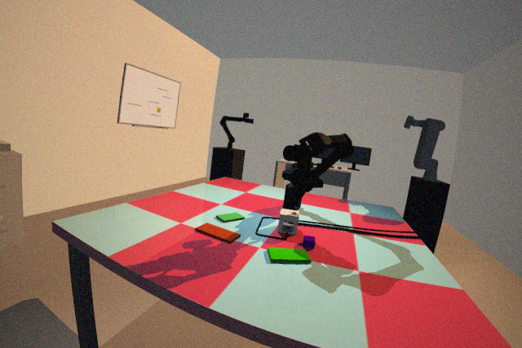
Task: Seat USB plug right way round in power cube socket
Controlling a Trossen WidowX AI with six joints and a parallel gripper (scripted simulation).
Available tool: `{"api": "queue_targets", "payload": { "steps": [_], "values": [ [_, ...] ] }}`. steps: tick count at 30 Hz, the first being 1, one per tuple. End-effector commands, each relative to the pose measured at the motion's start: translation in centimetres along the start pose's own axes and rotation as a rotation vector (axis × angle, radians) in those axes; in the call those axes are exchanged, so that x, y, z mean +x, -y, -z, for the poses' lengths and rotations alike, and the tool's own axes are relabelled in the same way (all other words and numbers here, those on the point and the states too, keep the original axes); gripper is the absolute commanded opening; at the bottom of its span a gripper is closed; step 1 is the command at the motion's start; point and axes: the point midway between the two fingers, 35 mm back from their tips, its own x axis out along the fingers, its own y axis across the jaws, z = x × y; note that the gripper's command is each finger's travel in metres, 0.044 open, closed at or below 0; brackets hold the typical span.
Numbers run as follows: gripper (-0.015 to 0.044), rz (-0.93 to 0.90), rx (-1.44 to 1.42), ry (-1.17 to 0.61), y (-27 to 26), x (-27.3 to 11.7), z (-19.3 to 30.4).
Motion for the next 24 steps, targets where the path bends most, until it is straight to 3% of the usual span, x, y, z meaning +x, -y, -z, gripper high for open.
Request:
{"api": "queue_targets", "payload": {
  "steps": [1, 24],
  "values": [
    [0.0000, 0.001, -0.104, 0.000, 0.01, 0.02, 0.01],
    [0.0000, 0.001, -0.706, 0.000, 0.01, 0.03, 0.01]
  ]
}}
